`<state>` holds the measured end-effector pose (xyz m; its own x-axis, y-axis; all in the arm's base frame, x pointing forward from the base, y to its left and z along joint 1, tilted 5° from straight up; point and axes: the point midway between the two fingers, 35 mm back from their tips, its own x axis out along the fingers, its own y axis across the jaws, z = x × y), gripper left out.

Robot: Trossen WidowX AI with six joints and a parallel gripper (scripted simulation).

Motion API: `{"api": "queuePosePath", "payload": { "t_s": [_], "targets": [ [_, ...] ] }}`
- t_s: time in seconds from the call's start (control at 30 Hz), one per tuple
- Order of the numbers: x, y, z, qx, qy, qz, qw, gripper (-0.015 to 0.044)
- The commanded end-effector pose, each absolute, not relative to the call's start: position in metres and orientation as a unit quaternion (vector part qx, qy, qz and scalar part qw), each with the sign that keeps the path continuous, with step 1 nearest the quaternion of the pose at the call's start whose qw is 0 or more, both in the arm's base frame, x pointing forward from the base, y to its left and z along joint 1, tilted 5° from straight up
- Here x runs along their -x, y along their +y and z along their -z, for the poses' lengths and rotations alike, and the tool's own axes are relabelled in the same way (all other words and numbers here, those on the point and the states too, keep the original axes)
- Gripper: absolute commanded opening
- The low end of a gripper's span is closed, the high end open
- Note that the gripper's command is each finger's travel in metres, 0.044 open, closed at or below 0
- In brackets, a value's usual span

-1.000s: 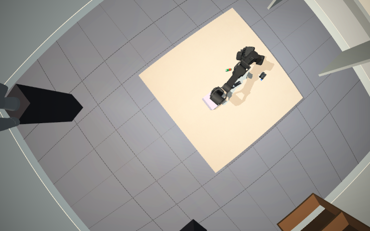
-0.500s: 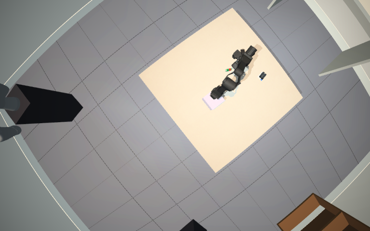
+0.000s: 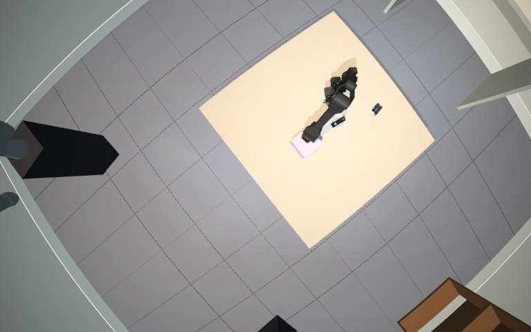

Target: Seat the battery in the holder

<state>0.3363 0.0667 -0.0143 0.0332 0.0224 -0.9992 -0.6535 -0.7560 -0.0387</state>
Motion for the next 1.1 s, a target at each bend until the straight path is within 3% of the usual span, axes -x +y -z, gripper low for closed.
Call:
{"api": "queuePosePath", "payload": {
  "t_s": [0.0,1.07],
  "targets": [
    [-0.330,0.072,0.026,0.661,0.190,-0.701,0.189,0.0239],
    [-0.328,0.072,0.066,0.661,0.190,-0.701,0.189,0.0239]
  ]
}}
